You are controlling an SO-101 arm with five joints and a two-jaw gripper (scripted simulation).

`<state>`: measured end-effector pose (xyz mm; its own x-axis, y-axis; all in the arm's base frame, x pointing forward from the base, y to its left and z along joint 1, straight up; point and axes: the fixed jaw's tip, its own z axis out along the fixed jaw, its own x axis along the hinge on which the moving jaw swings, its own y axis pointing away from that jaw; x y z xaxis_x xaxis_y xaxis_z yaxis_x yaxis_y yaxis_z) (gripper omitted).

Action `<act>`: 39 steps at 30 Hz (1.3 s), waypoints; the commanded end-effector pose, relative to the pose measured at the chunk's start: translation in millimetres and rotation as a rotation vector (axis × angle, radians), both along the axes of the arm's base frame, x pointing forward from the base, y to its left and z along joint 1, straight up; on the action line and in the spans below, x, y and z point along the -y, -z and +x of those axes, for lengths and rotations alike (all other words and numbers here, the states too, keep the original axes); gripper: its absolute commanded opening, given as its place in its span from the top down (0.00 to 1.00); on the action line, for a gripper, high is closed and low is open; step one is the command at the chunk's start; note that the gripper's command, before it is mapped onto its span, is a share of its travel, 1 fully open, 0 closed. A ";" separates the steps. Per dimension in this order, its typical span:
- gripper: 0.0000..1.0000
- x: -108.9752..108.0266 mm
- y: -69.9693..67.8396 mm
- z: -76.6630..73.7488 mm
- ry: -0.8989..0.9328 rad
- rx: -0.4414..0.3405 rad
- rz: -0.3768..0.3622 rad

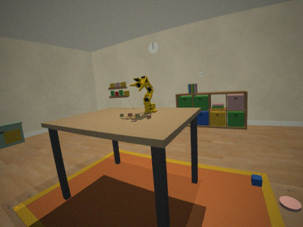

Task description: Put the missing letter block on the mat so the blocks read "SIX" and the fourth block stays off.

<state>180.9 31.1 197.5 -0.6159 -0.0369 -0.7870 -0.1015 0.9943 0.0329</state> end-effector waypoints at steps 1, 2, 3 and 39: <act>0.00 5.0 3.5 -2.9 0.016 -0.026 -0.015; 0.00 5.5 4.6 -3.3 0.017 -0.032 -0.016; 0.00 5.7 5.0 -3.4 0.018 -0.035 -0.017; 0.00 26.7 55.0 -32.3 0.084 -0.371 -0.075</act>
<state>148.9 5.9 139.1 -0.8692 -0.0249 -0.4939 -0.0183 0.9997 -0.0181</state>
